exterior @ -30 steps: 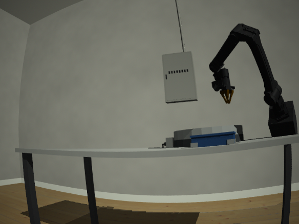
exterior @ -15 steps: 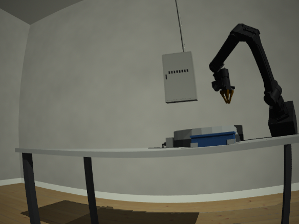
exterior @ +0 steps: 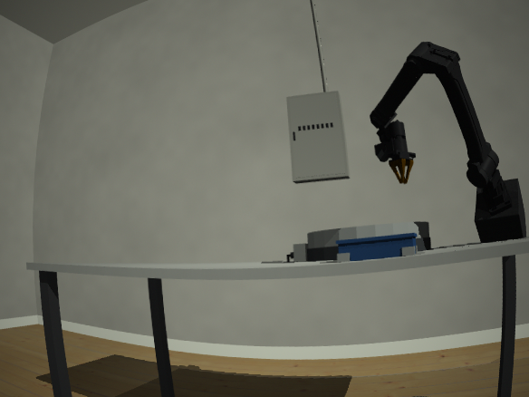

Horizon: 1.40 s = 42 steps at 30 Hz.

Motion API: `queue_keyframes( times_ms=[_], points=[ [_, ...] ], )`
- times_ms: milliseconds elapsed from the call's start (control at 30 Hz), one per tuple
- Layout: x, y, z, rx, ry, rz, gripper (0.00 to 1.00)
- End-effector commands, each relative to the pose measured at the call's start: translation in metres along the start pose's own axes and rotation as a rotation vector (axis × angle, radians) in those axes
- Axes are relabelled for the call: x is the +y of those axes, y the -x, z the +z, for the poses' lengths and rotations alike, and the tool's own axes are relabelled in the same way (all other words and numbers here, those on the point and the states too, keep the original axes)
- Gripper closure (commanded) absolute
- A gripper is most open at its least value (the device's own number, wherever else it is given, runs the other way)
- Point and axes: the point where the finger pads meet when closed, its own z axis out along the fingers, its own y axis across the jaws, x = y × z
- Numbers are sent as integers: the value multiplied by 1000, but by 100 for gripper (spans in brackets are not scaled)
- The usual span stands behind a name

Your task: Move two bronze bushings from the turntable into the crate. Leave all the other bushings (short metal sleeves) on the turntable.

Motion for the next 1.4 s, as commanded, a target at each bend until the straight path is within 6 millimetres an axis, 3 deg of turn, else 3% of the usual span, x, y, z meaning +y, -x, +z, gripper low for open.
queue_keyframes(
  times_ms=[0,700,733,833,967,1033,1200,1367],
  points=[
    [5,4,1,12,-7,-3,81],
    [5,4,1,12,-7,-3,81],
    [4,3,2,12,-7,-4,86],
    [7,-2,12,-2,-7,-71,86],
    [15,-12,47,0,-4,-209,86],
    [15,-12,47,0,-4,-209,86],
    [25,-23,94,-1,-3,-359,86],
    [27,-27,106,0,-3,-407,86]
  ],
)
